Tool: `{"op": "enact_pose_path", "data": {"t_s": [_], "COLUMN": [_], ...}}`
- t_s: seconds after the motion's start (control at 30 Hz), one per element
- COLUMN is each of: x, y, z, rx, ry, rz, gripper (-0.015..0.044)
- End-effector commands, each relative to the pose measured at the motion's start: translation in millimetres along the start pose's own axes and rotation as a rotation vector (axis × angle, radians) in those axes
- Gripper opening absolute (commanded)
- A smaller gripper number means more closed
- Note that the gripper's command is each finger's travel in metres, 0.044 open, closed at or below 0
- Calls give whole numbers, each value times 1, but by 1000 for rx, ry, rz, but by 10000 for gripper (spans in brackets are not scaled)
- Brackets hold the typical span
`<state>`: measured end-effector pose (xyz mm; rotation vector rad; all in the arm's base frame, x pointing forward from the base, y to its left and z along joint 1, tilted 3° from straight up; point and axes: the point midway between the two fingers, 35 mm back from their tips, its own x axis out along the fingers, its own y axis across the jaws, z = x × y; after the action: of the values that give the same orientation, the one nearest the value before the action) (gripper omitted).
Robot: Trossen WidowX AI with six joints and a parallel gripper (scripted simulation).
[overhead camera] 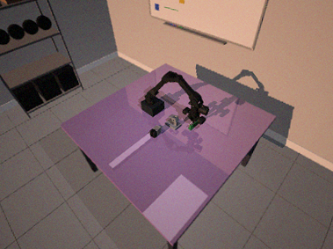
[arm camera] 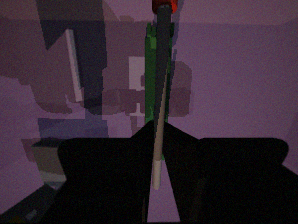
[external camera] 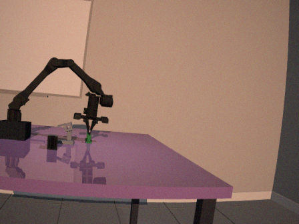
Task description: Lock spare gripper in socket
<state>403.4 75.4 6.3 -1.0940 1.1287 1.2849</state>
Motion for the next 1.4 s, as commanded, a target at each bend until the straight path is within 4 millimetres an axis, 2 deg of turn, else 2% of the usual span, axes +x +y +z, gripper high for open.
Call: {"op": "enact_pose_path", "data": {"t_s": [0.0, 0.53, 1.37], "x": [6, 27, 27], "y": [-1, -1, -1], "z": [-1, -3, -3], "rx": [-7, -6, -6], "ry": [0, 1, 1], "rz": [-1, 5, 5], "gripper": [0, 0, 0]}}
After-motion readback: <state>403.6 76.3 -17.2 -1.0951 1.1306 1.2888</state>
